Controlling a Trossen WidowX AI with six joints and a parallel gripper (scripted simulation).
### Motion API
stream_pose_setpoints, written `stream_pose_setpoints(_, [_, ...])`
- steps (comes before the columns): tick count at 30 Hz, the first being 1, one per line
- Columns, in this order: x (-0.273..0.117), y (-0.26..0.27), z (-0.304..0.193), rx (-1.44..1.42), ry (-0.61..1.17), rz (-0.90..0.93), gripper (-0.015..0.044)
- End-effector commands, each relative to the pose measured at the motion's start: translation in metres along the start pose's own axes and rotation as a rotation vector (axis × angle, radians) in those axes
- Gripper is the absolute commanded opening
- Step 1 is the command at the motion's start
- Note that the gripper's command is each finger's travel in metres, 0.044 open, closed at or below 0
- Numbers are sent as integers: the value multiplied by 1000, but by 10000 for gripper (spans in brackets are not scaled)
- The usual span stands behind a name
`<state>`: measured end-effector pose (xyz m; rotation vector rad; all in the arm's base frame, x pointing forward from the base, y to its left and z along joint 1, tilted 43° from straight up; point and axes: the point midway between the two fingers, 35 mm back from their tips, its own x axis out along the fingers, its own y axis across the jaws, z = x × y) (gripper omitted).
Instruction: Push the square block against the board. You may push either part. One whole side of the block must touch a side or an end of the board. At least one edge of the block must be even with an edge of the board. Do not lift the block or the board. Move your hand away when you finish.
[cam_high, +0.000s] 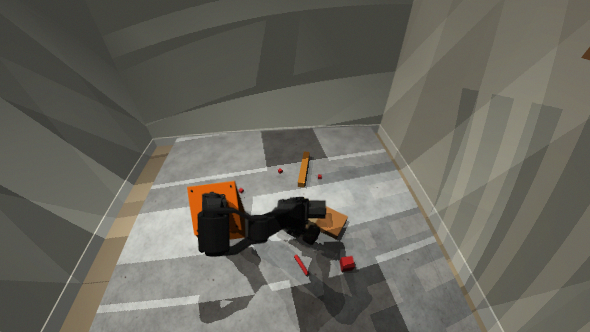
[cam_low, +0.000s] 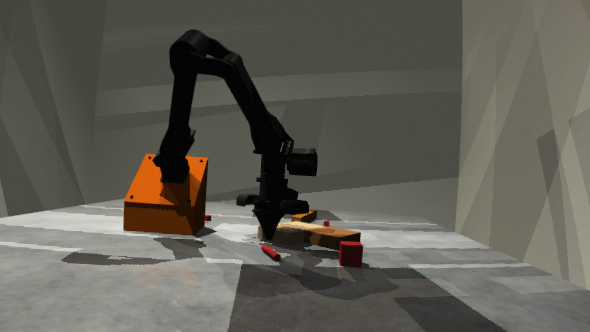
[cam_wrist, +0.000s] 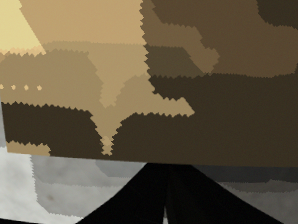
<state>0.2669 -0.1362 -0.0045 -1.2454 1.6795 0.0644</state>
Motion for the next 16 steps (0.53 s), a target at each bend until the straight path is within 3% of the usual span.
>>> stream_pose_setpoints(1, [1, 1, 5, 0, 1, 5, 0])
stream_pose_setpoints(16, [1, 0, 8, 0, 0, 6, 0])
